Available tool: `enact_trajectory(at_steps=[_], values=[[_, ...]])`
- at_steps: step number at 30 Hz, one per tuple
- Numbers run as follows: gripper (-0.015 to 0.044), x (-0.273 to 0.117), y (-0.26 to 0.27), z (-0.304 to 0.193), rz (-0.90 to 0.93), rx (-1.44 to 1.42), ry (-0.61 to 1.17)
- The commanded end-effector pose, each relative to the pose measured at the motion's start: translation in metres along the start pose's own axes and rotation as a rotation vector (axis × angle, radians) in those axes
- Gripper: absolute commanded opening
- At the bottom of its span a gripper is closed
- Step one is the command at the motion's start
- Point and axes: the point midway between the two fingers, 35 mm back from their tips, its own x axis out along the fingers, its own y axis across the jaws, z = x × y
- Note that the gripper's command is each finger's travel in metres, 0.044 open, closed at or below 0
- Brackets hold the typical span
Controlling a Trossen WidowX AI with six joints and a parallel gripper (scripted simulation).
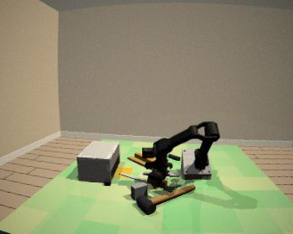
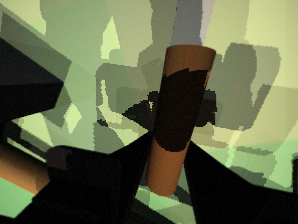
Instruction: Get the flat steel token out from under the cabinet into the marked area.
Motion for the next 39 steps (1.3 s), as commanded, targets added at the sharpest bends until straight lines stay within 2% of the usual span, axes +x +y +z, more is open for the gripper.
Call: enact_trajectory(at_steps=[1, 39], values=[[0.0000, -0.001, 0.000, 0.000, 0.001, 0.038, -0.001], [0.0000, -0.002, -0.026, 0.021, -0.002, 0.105, -0.002]])
